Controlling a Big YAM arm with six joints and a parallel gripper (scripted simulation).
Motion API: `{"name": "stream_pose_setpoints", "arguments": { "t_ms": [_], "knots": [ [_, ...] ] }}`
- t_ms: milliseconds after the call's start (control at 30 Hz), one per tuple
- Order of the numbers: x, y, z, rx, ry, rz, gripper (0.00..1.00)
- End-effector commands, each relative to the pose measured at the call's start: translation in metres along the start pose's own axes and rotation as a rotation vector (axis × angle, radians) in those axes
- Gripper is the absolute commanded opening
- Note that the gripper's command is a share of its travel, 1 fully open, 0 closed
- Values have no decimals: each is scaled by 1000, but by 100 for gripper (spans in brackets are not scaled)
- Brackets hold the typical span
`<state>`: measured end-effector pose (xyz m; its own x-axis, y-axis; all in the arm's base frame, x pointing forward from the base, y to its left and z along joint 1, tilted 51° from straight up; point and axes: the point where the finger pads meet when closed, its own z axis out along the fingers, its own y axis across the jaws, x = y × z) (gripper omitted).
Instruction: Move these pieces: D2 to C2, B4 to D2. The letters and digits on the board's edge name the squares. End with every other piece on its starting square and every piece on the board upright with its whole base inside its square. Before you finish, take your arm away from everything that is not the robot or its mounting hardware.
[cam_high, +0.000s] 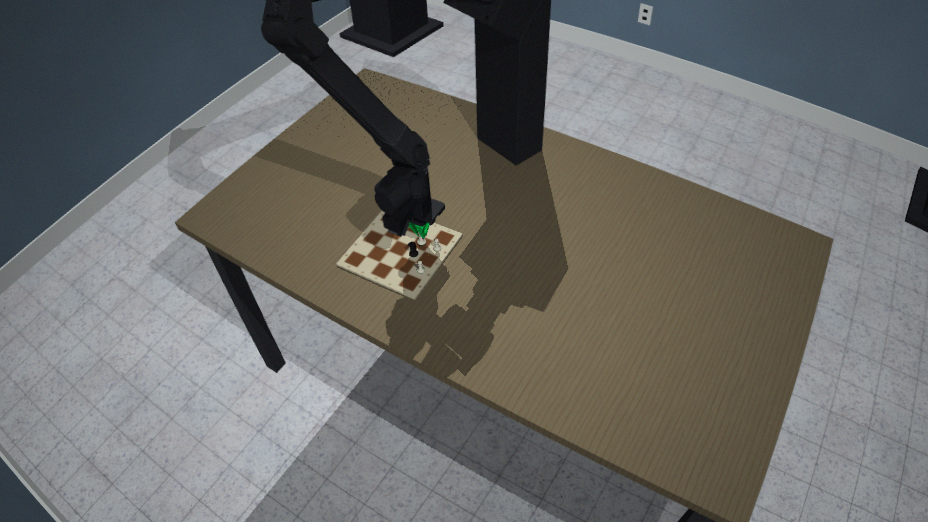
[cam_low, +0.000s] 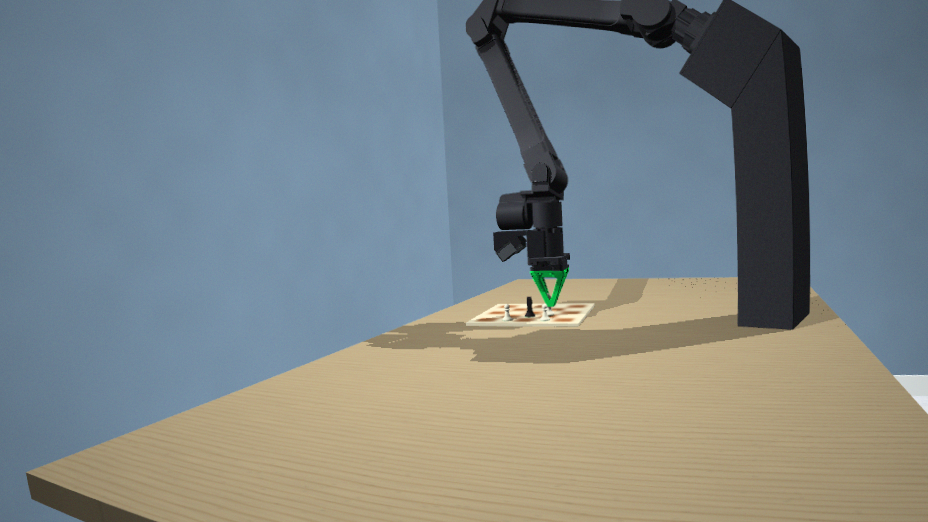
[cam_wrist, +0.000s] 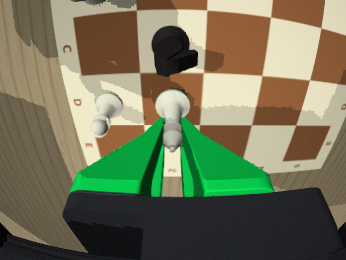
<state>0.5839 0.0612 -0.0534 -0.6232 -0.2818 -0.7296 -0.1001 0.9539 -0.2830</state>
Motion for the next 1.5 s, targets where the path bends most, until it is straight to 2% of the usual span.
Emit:
{"name": "stream_pose_setpoints", "arguments": {
  "t_ms": [0,1467],
  "knots": [
    [7,3,2,-5,3,-15,0],
    [3,6,3,-8,4,-26,0]
  ]
}}
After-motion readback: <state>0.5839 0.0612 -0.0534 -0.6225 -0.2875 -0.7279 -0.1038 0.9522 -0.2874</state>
